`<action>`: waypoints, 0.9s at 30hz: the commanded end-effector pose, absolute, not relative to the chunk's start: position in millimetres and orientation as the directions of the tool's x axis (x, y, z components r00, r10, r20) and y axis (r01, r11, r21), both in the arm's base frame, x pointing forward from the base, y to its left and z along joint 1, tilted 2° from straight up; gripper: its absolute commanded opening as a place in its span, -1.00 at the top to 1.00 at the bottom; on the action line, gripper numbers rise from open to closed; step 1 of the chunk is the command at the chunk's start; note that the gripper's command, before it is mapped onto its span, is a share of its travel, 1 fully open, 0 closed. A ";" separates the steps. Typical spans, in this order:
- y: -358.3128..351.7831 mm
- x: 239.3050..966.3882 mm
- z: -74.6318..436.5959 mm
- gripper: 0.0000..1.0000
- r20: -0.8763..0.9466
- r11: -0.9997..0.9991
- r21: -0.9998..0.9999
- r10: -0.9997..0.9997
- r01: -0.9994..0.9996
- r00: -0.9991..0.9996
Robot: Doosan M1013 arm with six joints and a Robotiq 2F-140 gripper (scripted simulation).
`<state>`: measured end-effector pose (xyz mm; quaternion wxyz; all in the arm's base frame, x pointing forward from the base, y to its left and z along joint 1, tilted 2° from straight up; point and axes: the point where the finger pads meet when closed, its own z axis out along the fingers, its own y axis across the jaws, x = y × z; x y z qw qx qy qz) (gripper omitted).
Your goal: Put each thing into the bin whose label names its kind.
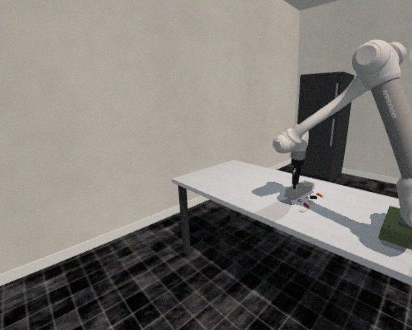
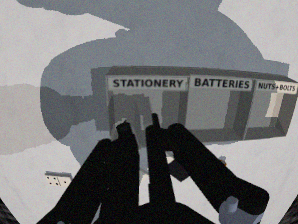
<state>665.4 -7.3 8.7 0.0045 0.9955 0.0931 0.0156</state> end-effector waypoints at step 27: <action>-7.0 663.8 57.8 0.89 0.030 -0.983 0.012 0.186 0.185 0.982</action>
